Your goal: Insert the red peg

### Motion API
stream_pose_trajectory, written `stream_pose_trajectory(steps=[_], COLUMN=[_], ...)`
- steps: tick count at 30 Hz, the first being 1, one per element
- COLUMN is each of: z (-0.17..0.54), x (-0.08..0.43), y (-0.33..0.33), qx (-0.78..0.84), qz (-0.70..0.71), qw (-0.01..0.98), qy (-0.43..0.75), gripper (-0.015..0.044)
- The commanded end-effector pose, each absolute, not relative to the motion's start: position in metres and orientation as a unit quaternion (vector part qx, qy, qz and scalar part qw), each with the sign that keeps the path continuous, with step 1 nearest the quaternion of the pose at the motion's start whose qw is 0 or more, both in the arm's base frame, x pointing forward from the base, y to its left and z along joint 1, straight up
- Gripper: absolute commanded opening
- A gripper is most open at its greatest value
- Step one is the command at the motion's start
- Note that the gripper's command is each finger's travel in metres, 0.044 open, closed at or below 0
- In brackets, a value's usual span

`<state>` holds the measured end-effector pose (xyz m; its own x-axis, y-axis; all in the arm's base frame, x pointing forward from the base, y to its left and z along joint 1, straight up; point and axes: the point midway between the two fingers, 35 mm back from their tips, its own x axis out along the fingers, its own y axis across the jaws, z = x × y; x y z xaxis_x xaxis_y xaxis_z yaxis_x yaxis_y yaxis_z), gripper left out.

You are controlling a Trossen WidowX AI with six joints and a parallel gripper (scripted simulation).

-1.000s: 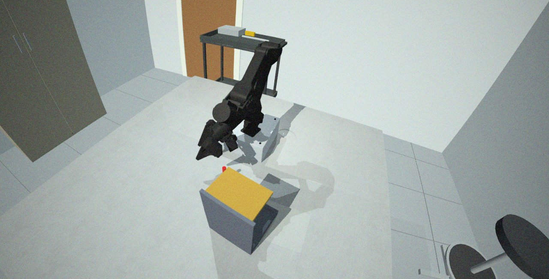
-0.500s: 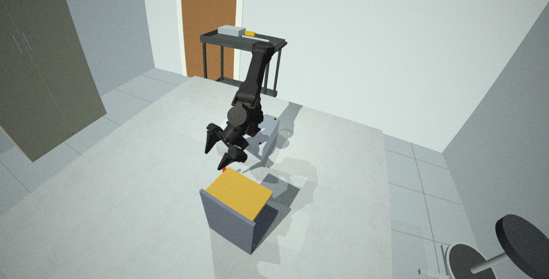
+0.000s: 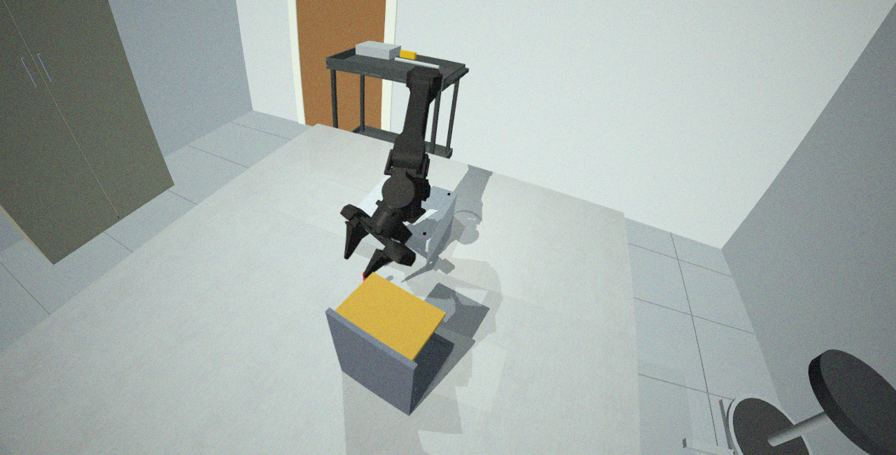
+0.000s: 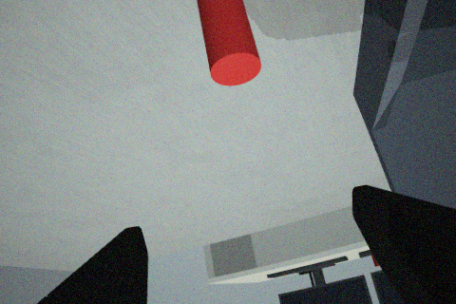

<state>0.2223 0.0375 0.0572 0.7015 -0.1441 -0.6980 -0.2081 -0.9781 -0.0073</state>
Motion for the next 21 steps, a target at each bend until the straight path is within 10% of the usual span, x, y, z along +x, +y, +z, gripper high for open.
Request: stream_pose_trajectory(steps=[1, 21], z=[0.058, 0.044], x=[0.223, 0.226], y=[0.041, 0.042], qx=[-0.921, -0.921], qz=[0.375, 0.375], qw=[0.043, 0.043], qy=[0.098, 0.098], gripper=[0.022, 0.022])
